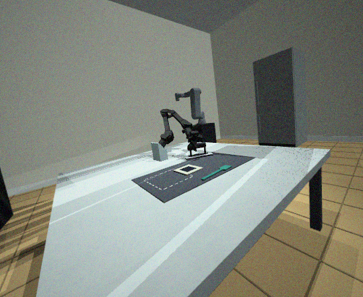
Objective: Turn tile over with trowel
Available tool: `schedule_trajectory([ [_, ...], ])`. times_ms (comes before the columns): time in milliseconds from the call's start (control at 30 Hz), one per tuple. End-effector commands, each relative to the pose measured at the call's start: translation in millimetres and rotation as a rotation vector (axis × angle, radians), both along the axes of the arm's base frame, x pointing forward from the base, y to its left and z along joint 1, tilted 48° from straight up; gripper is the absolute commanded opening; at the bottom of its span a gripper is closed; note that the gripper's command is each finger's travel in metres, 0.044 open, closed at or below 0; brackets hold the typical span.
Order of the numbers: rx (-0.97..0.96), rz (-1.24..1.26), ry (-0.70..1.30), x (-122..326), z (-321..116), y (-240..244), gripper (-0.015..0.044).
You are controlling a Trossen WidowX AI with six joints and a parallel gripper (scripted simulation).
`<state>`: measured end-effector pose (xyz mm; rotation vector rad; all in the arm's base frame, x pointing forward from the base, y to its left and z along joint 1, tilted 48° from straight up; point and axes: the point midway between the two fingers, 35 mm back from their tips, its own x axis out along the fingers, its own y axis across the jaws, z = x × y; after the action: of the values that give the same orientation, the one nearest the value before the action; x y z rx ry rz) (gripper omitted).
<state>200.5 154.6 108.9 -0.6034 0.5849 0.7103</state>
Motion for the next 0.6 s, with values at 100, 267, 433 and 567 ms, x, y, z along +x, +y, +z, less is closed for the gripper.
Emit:
schedule_trajectory([
  [100,0.013,-0.005,-0.025,7,26,-19,0.0],
  [267,0.008,0.003,-0.033,7,37,-31,0.0],
  [433,0.008,0.003,-0.033,7,38,-31,0.0],
  [567,0.009,0.004,-0.033,8,38,-31,0.0],
])
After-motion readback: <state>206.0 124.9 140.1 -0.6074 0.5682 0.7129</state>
